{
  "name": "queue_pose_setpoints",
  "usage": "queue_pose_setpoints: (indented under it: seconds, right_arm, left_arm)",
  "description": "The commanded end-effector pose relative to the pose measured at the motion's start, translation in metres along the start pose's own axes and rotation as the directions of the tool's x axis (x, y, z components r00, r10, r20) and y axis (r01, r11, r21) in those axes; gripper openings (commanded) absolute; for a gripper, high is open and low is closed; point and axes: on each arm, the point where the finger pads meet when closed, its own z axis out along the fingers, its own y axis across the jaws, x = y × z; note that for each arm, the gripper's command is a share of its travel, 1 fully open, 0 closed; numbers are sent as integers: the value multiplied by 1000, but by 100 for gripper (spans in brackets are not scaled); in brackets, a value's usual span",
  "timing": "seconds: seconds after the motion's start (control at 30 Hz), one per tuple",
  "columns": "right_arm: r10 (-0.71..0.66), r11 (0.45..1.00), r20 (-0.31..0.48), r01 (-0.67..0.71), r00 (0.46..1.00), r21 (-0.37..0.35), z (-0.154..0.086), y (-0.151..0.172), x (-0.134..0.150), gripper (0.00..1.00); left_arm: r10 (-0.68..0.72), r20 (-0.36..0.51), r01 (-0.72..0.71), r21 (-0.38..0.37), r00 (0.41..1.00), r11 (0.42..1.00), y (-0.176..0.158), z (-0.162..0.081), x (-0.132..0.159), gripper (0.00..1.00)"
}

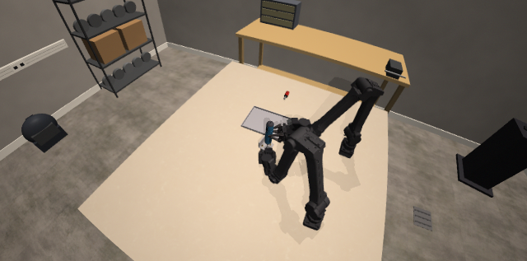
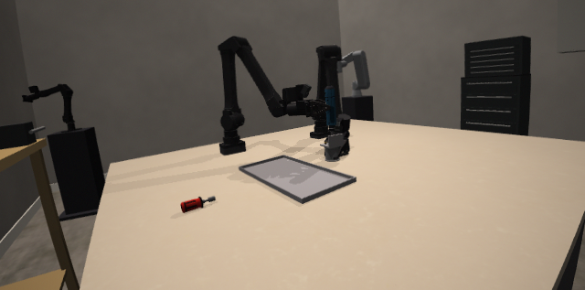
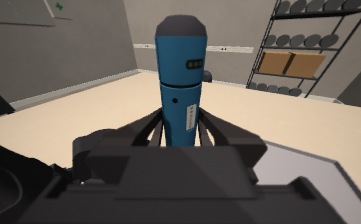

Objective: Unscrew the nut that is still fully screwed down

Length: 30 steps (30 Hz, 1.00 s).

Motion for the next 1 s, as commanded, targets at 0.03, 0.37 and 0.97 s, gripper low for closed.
queue_pose_setpoints:
  seconds: [0.03, 0.37, 0.97]
  right_arm:
    - [-4, 1000, 40, 4, 999, -9, 4, 7, -10, 42]
    - [-3, 1000, 55, 3, 999, -9, 5, 7, -14, 42]
    - [-4, 1000, 61, 4, 998, -9, 4, 7, -11, 42]
  left_arm:
    - [26, 37, -27, 5, 999, 1000, -4, 2, -15, 59]
    - [26, 37, -27, 5, 999, 1000, -4, 2, -15, 59]
    - [26, 37, -27, 5, 999, 1000, -4, 2, -15, 59]
